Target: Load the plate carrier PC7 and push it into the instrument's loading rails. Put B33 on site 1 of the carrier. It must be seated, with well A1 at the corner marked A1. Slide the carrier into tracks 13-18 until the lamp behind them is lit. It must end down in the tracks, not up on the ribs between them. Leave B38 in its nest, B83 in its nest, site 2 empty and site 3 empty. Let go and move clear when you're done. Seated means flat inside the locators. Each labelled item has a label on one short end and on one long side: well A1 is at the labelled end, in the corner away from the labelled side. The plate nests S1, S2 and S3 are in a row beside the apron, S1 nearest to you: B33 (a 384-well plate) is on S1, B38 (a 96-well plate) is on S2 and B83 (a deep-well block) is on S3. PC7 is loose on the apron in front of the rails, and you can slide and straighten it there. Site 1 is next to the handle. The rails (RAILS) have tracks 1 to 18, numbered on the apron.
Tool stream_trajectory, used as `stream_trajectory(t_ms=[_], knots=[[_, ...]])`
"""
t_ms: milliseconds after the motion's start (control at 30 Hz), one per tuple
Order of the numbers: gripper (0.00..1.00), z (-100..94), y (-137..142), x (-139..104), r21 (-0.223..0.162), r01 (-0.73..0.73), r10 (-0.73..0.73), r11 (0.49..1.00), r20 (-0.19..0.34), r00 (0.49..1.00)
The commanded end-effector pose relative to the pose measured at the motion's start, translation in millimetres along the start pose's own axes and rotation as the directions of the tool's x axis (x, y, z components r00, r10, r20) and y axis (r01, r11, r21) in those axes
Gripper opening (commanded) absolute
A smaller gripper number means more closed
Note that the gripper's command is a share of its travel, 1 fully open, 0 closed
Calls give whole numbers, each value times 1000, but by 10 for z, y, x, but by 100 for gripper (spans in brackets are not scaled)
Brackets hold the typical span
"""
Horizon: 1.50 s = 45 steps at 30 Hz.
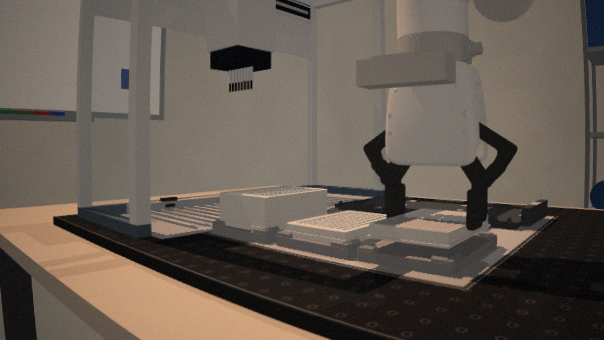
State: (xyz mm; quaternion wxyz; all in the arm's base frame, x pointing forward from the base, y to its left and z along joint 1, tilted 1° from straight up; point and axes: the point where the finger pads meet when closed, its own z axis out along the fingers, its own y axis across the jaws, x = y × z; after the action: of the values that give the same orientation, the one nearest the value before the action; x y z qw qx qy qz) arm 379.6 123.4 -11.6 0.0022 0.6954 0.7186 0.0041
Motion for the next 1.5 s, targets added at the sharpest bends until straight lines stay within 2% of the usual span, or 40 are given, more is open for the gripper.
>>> stream_trajectory(t_ms=[0,667,1467], knots=[[0,-36,12,4,-3,0,0,1000,-1,1000],[0,-96,12,4,-3,0,0,1000,-1,1000],[0,-464,12,7,-3,0,0,1000,-1,1000]])
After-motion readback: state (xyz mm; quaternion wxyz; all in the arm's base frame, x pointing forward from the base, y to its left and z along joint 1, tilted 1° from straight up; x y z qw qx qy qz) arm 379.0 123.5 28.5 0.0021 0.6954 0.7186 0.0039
